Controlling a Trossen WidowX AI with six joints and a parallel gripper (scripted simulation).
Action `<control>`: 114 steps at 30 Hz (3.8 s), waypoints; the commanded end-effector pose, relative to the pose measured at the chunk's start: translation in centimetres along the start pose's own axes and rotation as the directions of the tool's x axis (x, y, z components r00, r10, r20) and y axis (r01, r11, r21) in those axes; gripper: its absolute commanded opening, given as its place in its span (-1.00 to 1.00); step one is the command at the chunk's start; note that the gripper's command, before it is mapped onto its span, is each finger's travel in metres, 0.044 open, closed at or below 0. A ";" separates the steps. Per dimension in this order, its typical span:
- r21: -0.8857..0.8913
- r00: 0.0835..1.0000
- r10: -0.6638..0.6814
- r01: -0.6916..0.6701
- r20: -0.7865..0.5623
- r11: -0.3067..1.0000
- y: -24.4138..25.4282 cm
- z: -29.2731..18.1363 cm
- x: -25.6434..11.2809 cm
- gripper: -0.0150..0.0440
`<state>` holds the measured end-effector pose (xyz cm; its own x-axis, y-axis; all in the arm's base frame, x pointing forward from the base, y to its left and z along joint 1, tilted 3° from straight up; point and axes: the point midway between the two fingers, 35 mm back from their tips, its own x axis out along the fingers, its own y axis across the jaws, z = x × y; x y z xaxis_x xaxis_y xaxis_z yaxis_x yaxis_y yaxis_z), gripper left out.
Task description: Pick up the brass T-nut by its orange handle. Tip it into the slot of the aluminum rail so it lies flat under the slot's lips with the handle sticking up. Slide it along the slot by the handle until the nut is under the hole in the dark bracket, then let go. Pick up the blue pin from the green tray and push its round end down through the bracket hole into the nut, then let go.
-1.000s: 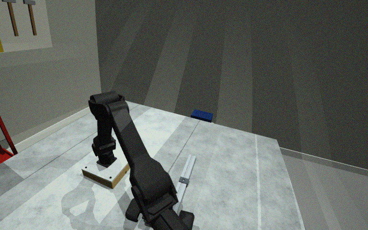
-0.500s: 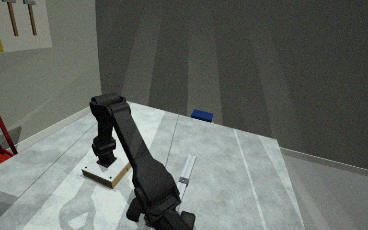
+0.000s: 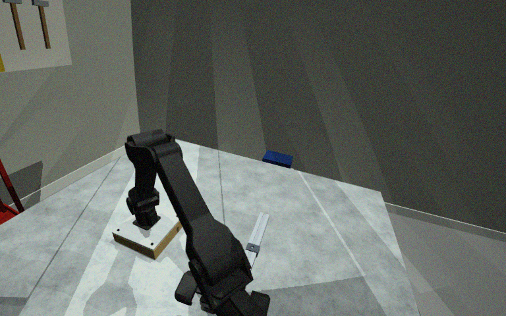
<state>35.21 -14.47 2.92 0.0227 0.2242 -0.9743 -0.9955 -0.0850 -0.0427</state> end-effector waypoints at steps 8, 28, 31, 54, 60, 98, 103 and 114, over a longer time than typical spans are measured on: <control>0.008 1.000 0.016 -0.016 -0.009 1.000 -0.4 -0.2 -0.2 -1.00; 0.014 0.999 0.036 -0.036 -0.012 0.999 -0.5 -0.1 -0.2 -1.00; 0.015 0.999 0.040 -0.040 -0.013 0.999 -0.6 -0.1 -0.2 -1.00; 0.020 0.998 0.060 -0.059 -0.013 0.998 -0.8 -0.1 -0.2 -1.00; 0.020 0.998 0.060 -0.060 -0.012 0.998 -0.8 0.1 -0.1 -1.00; 0.016 0.998 0.063 -0.063 0.000 0.998 -0.6 5.2 1.4 -1.00; 0.016 0.998 0.063 -0.063 0.000 0.998 -0.7 5.8 1.5 -1.00; 0.016 0.998 0.063 -0.063 0.002 0.998 -0.7 7.3 1.9 -1.00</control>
<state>35.45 -7.56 2.69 -0.0402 0.2136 -0.9761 -0.9960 -0.0871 0.0219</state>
